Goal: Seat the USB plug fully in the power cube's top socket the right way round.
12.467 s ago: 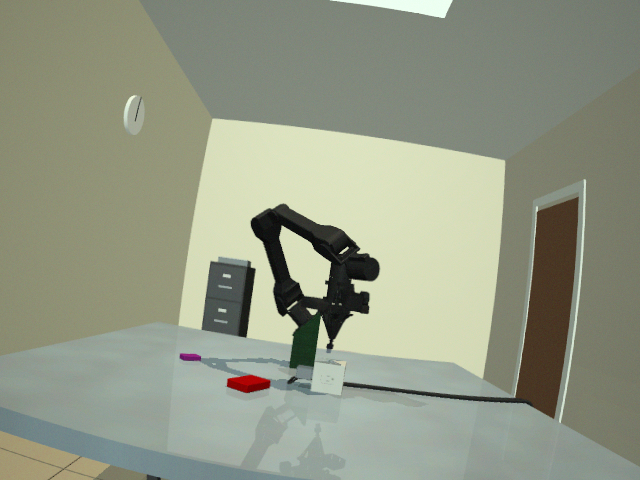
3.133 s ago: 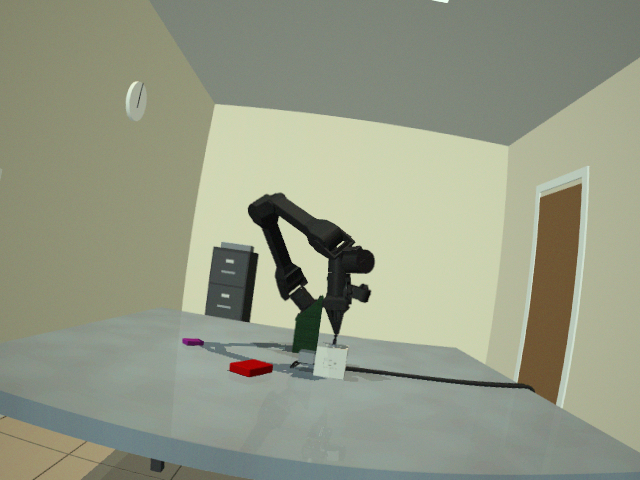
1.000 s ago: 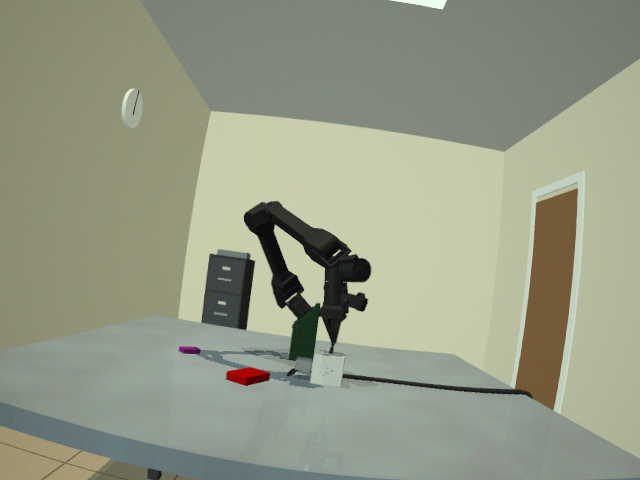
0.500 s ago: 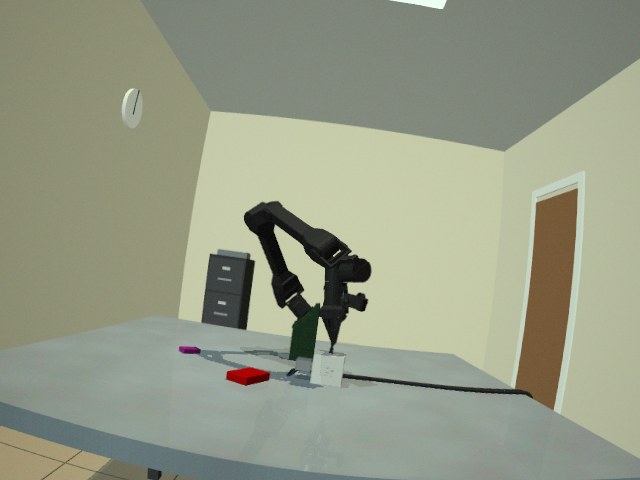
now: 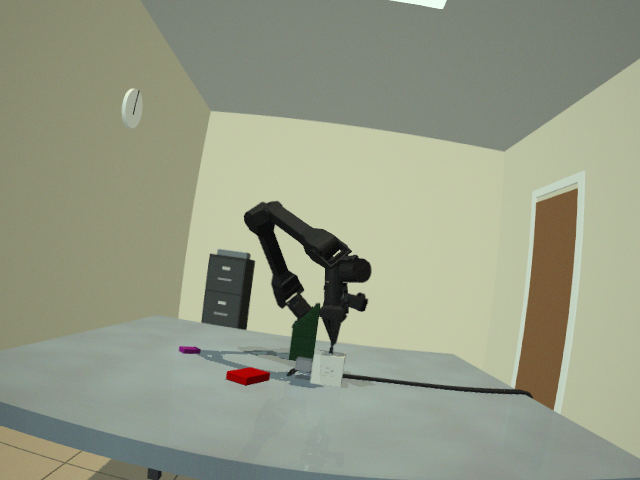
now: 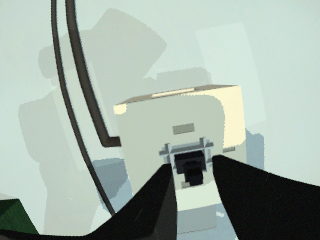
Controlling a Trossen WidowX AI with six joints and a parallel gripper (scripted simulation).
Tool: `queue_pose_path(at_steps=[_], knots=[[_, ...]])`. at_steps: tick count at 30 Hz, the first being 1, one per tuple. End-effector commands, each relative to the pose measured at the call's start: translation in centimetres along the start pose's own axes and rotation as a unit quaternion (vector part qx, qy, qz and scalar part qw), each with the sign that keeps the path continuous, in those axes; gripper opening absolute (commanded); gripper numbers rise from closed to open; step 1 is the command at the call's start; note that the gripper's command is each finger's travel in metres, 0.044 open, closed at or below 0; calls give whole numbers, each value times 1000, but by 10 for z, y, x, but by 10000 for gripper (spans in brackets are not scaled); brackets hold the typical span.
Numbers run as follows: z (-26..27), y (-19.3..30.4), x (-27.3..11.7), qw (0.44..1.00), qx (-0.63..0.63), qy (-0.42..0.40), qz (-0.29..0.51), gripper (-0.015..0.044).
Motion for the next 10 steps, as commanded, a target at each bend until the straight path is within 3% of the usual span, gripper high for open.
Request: queue_pose_path(at_steps=[1, 10], knots=[[0, 0, -2, 1000, 0, 0, 0, 95], [0, -1, -11, 1000, 0, 0, 0, 95]])
Point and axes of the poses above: the point midway between the two fingers, 35 mm back from their tips, its own x axis out along the fingers, its own z axis across the jaws, y = z × x, the point moved 10 cm from there along -x, back along the fingers, and after that the axes turned 1 degree about x, right-handed, at the moved point
